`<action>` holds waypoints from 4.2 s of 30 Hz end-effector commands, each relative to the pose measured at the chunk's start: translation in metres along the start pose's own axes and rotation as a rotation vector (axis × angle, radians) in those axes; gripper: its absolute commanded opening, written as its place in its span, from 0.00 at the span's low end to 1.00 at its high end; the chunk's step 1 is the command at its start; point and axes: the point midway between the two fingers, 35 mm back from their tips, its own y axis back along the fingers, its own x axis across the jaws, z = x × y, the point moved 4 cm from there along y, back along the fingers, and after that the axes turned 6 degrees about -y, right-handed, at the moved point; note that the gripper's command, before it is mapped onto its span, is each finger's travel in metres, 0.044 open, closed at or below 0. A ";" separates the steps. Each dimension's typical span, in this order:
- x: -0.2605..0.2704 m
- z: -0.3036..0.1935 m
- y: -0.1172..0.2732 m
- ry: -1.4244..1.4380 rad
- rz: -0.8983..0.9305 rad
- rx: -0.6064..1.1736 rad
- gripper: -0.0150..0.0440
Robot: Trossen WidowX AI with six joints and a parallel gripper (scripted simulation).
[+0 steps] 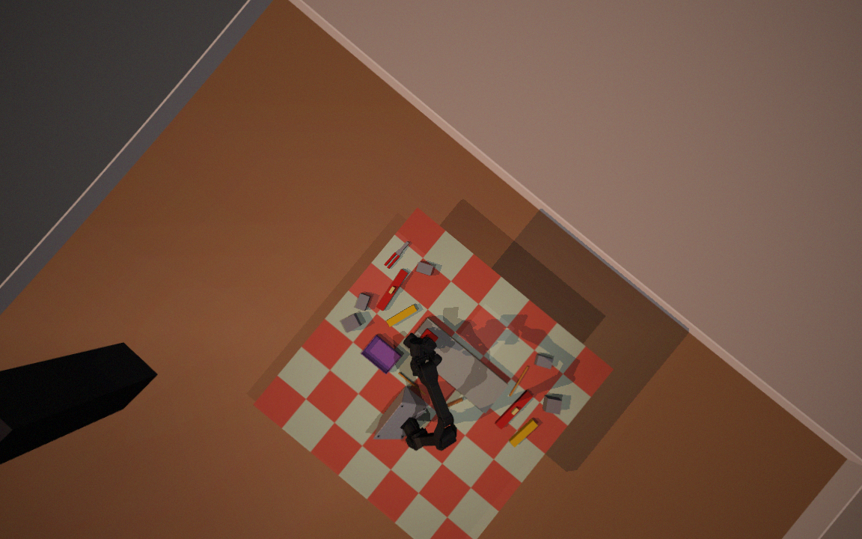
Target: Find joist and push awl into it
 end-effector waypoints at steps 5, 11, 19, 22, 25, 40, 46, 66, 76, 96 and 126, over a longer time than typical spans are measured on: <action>-0.001 0.000 0.000 -0.001 0.000 0.000 0.25; -0.008 0.000 -0.001 -0.002 -0.001 0.003 0.25; -0.038 0.003 -0.001 -0.001 -0.003 0.003 0.25; -0.049 0.004 -0.002 -0.001 -0.003 0.003 0.25; -0.060 0.005 -0.002 0.000 -0.004 0.003 0.25; -0.116 0.011 -0.002 0.001 -0.007 0.004 0.25; -0.138 0.014 -0.002 0.002 -0.008 0.004 0.25; -0.213 0.022 -0.002 0.004 -0.012 0.004 0.25; -0.250 0.026 -0.001 0.004 -0.014 0.004 0.25; -0.325 0.035 0.000 0.005 -0.017 0.003 0.25; -0.389 0.043 0.001 0.011 -0.013 0.000 0.25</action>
